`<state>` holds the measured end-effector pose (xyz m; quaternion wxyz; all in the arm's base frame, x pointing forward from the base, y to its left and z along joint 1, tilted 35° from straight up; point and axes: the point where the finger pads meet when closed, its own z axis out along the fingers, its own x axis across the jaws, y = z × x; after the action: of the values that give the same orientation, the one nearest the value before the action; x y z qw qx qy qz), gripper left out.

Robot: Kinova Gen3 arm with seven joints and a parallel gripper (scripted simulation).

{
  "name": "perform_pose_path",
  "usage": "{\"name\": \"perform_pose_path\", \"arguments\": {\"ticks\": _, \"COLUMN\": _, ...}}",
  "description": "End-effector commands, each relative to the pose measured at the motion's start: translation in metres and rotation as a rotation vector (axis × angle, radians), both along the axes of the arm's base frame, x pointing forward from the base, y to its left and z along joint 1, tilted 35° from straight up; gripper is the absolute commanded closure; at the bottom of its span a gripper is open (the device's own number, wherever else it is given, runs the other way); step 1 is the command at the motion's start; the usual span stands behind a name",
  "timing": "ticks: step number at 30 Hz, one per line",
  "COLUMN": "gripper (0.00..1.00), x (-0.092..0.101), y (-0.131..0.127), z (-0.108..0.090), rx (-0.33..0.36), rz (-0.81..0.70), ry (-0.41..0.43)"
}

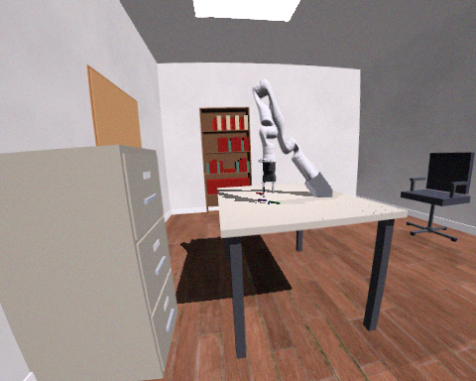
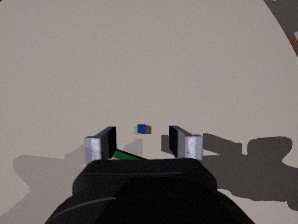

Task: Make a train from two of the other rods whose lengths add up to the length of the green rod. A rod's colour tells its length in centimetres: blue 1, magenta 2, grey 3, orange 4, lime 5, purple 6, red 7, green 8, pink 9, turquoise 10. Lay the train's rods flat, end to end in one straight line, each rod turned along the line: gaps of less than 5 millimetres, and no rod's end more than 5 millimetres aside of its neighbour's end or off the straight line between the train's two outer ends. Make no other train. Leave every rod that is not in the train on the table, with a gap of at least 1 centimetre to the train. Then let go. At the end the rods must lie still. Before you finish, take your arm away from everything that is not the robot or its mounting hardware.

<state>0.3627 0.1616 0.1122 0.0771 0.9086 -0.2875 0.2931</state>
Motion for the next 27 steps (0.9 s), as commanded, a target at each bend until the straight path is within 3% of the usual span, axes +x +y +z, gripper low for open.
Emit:
{"name": "perform_pose_path", "arguments": {"ticks": 1, "gripper": 0.00, "x": -0.0001, "y": 0.0006, "z": 0.0002, "rx": 0.001, "rz": 0.001, "ry": 0.000}}
{"name": "perform_pose_path", "arguments": {"ticks": 5, "gripper": 0.00, "x": -0.0001, "y": 0.0006, "z": 0.0002, "rx": 0.001, "rz": 0.001, "ry": 0.000}}
{"name": "perform_pose_path", "arguments": {"ticks": 6, "gripper": 0.46, "x": -0.0001, "y": 0.0006, "z": 0.0002, "rx": 0.001, "rz": 0.001, "ry": 0.000}}
{"name": "perform_pose_path", "arguments": {"ticks": 27, "gripper": 0.46, "x": -0.0001, "y": 0.0006, "z": 0.0002, "rx": 0.001, "rz": 0.001, "ry": 0.000}}
